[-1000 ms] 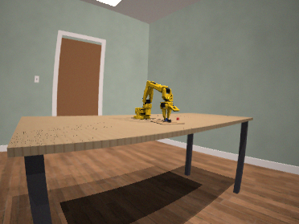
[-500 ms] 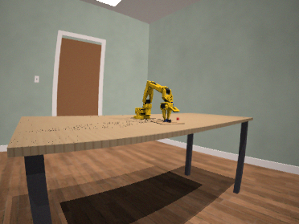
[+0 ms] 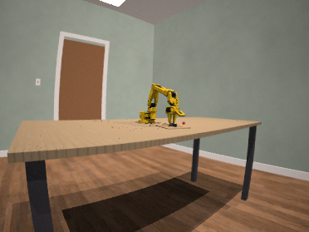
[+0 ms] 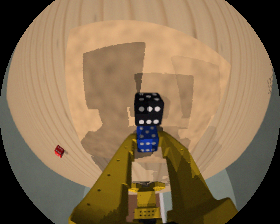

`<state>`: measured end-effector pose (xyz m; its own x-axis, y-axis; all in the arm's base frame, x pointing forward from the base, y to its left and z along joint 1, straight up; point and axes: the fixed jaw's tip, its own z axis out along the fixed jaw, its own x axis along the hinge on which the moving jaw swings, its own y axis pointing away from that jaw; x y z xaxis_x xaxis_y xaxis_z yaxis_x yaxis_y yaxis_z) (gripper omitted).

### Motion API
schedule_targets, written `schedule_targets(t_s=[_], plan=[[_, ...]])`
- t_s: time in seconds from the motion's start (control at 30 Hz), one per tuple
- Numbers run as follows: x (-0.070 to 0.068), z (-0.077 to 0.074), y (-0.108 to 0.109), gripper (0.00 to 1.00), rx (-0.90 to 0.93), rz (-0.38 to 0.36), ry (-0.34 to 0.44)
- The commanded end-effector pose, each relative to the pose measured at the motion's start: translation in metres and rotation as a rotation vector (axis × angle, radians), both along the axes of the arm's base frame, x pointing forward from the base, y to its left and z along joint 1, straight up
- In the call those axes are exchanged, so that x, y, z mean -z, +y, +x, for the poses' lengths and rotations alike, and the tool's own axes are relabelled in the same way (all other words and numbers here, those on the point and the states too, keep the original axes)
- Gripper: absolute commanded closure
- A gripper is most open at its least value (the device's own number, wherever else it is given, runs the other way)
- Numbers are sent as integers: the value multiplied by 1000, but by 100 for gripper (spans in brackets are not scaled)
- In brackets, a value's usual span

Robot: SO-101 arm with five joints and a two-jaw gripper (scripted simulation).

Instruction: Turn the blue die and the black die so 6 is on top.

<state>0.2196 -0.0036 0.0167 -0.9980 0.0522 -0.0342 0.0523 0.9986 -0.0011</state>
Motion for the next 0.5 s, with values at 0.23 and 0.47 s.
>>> schedule_targets(t_s=[0.23,0.47], plan=[[-4,3,1,95,-1,0,-27],[-4,3,1,92,-1,0,-27]])
